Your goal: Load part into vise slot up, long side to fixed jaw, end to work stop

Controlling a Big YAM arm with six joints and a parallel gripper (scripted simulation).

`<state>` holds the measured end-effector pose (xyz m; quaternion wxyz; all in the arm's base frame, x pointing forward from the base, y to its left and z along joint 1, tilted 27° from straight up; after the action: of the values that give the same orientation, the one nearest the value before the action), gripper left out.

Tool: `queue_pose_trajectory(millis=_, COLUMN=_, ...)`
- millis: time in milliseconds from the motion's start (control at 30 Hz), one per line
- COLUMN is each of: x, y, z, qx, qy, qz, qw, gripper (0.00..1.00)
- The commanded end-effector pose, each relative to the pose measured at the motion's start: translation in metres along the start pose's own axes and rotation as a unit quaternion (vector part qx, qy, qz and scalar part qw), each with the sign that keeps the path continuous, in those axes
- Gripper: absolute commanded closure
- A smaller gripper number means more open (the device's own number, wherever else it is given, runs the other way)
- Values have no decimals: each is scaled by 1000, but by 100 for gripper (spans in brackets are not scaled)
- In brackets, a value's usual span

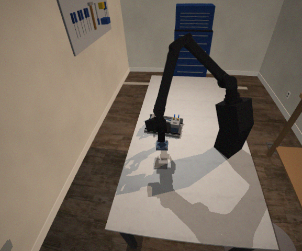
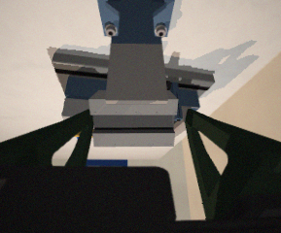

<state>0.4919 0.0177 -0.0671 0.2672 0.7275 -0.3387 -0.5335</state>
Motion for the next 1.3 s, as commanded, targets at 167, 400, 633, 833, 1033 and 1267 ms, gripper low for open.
queue_pose_trajectory(millis=167, x=-2, y=-14, z=-1, qx=6, qy=-2, qz=29, qw=1000, gripper=19)
queue_pose_trajectory(millis=400, x=4, y=-12, z=-1, qx=9, qy=-7, qz=61, qw=998, gripper=19)
queue_pose_trajectory(millis=633, x=-1, y=-18, z=-1, qx=5, qy=-2, qz=79, qw=997, gripper=19)
queue_pose_trajectory(millis=833, x=3, y=-17, z=-1, qx=7, qy=-5, qz=93, qw=996, gripper=19)
queue_pose_trajectory(millis=1033, x=1, y=-20, z=0, qx=6, qy=-2, qz=105, qw=995, gripper=19)
queue_pose_trajectory(millis=1267, x=2, y=-20, z=0, qx=6, qy=-3, qz=113, qw=994, gripper=19)
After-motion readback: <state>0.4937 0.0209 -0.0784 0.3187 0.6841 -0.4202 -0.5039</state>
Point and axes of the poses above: the point where the finger pads meet when closed, its own x axis out along the fingers, its own z axis across the jaws, y = z × x, the point moved 5 cm from there along -x, back along the fingers, and after that the axes turned 1 degree about x, right-handed, at the moved point
